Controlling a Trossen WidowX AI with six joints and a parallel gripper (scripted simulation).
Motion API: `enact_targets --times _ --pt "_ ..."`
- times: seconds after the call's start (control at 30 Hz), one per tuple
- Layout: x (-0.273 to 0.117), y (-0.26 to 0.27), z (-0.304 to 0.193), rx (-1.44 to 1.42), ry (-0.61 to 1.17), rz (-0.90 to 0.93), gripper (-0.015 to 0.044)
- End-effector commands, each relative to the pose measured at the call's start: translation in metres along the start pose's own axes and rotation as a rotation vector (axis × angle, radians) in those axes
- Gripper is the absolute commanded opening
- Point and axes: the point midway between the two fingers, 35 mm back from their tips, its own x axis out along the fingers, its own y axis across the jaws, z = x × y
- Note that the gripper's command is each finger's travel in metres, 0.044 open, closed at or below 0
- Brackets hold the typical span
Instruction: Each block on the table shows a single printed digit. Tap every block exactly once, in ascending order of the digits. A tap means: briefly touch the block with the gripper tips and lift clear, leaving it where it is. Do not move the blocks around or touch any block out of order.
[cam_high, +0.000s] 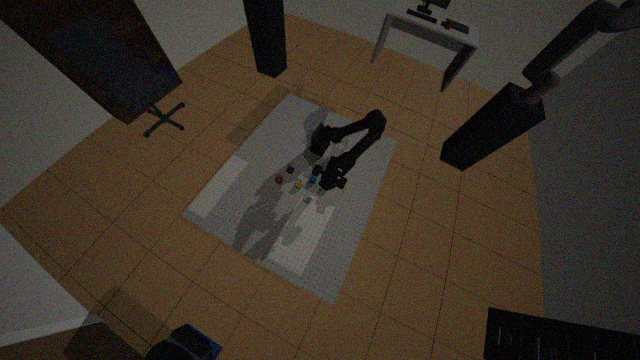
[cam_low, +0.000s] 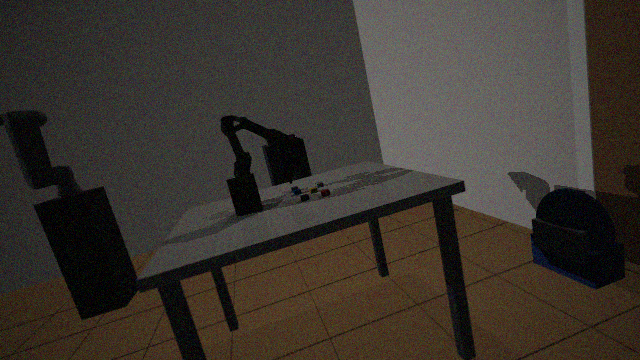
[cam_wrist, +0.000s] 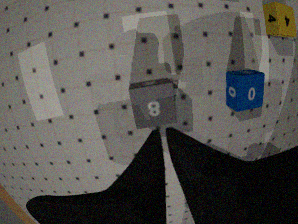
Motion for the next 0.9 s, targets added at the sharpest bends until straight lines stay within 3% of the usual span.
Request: enact_targets --times 0.0,0.17,0.5,0.87 --pt "-0.021 -0.001 0.003 -0.005 -0.003 -0.003 0.002" --pt "-0.081 0.0 0.001 -0.004 -0.002 -0.001 0.002" --pt "-0.085 -0.005 0.007 -0.002 -0.004 -0.005 0.002" --pt "-0.097 -0.127 0.09 0.01 -0.011 -0.041 0.002"
